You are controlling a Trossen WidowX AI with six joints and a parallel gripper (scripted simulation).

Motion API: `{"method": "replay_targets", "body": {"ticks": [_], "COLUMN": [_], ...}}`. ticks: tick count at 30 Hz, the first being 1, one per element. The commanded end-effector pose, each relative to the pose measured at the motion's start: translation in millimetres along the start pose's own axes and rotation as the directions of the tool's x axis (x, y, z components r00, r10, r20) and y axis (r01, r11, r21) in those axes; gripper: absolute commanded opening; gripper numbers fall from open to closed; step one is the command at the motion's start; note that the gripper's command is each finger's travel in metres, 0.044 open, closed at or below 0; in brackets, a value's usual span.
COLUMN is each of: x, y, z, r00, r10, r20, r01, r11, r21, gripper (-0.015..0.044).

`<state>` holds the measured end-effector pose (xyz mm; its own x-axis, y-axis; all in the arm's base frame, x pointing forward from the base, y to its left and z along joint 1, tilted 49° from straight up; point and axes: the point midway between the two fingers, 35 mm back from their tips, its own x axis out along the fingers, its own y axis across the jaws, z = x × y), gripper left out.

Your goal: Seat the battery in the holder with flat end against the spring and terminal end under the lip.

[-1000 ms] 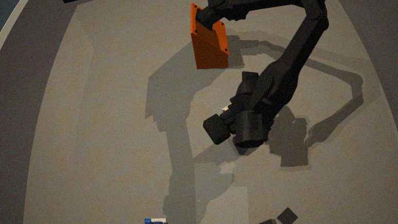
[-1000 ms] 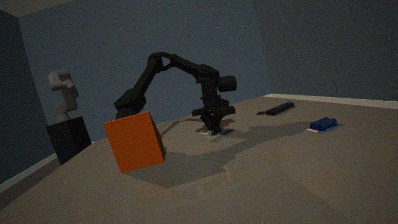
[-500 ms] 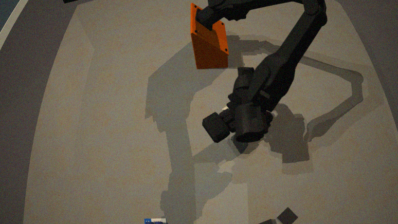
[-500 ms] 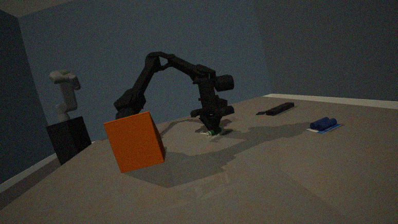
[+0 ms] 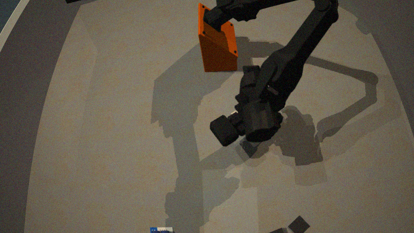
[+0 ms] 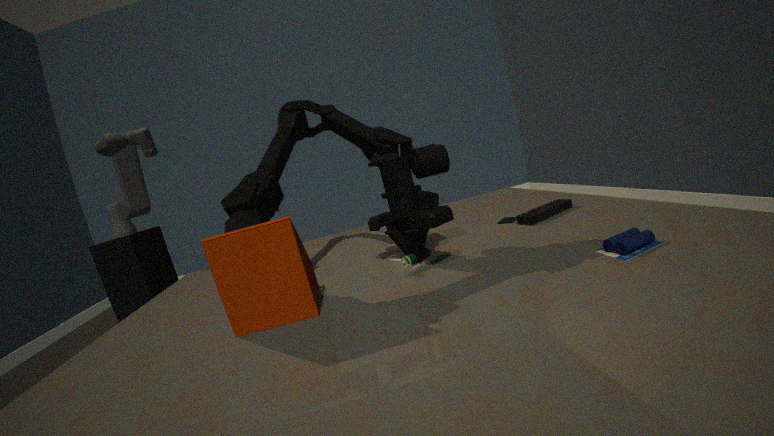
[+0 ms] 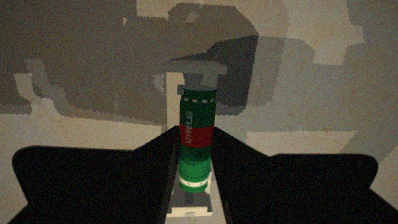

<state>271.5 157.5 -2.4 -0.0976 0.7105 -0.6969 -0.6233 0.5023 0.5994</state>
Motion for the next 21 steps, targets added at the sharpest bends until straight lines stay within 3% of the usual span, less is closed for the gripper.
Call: {"method": "replay_targets", "body": {"ticks": [1,21], "x": [1.8,2.0], "y": [2.2,3.2], "z": [0.1,-5.0], "r00": [1.000,0.996], "r10": [0.007,-0.006], "r20": [0.021,0.086], "r01": [-0.006,0.006], "r11": [1.000,1.000], "r21": [-0.007,-0.009], "gripper": [0.0064,0.0064]}}
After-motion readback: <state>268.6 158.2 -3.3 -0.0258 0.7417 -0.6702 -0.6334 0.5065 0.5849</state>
